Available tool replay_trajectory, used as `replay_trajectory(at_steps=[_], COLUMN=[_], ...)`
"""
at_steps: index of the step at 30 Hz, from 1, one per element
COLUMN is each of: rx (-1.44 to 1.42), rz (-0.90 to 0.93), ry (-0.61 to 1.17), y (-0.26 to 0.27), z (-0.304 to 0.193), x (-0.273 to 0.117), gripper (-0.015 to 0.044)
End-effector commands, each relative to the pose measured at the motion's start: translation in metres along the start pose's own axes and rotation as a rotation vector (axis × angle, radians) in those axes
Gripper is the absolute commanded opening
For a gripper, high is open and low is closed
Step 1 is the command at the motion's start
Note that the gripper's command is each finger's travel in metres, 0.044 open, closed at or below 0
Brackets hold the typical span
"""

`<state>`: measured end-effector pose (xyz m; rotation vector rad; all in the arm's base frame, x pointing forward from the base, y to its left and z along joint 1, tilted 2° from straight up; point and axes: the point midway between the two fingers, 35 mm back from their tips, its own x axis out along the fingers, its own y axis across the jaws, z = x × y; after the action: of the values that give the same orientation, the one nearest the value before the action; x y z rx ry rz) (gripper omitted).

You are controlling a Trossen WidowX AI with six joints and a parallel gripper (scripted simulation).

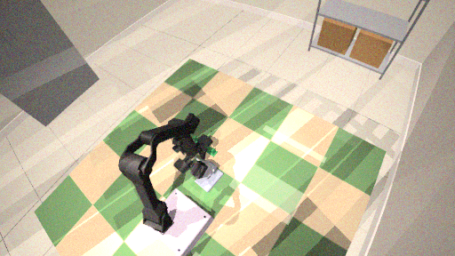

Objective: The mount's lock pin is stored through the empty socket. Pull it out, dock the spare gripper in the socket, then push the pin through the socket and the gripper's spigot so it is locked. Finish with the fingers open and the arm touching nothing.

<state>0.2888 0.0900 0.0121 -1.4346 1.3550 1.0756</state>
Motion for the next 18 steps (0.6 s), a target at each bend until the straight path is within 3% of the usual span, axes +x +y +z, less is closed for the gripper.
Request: replay_trajectory(at_steps=[1, 18], rx=[0.002, -0.017], rz=[-0.002, 0.020], ry=[-0.002, 0.015], y=[0.000, 0.007], z=[0.004, 0.018], x=[-0.010, -0.037], gripper=[0.0200, 0.0200])
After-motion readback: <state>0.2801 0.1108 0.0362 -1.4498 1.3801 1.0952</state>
